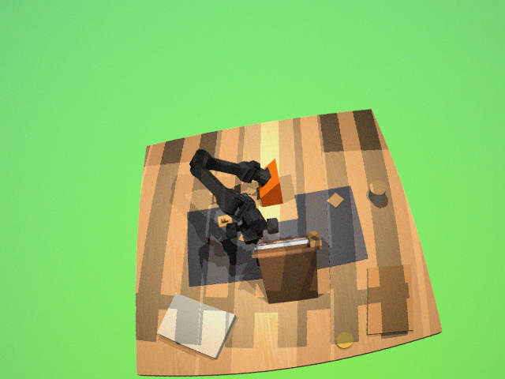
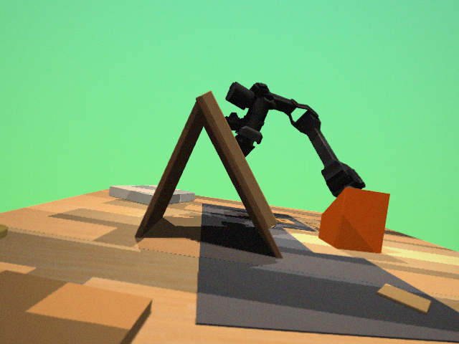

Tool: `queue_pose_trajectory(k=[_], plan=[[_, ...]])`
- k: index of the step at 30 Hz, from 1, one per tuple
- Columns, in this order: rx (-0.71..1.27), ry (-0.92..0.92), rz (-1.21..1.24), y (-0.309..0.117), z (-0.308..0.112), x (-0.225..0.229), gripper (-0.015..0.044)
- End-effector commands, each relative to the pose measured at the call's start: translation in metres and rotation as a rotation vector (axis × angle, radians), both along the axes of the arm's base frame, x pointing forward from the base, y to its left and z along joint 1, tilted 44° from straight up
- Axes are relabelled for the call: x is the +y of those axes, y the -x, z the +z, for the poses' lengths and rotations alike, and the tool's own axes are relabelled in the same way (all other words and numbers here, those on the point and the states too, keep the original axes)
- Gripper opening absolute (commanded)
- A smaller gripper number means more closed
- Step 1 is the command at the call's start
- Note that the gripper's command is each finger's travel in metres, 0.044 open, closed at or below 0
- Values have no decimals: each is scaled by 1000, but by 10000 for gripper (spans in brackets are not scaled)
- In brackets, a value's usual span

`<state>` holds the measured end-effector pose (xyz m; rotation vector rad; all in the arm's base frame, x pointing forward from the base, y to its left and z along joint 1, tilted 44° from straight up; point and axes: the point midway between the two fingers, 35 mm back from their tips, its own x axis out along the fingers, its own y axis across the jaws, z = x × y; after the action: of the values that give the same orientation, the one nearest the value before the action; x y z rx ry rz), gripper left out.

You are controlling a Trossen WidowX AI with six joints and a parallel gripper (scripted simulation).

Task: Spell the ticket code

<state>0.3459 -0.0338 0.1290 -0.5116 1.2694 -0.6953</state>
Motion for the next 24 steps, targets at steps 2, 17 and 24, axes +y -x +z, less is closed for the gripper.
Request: queue_pose_trajectory(k=[2,17,24], plan=[[-5,-5,4,-4,1,0,0],[-5,-5,4,-10,-1,-5,0],[-5,-5,4,-12,-2,-6,0]])
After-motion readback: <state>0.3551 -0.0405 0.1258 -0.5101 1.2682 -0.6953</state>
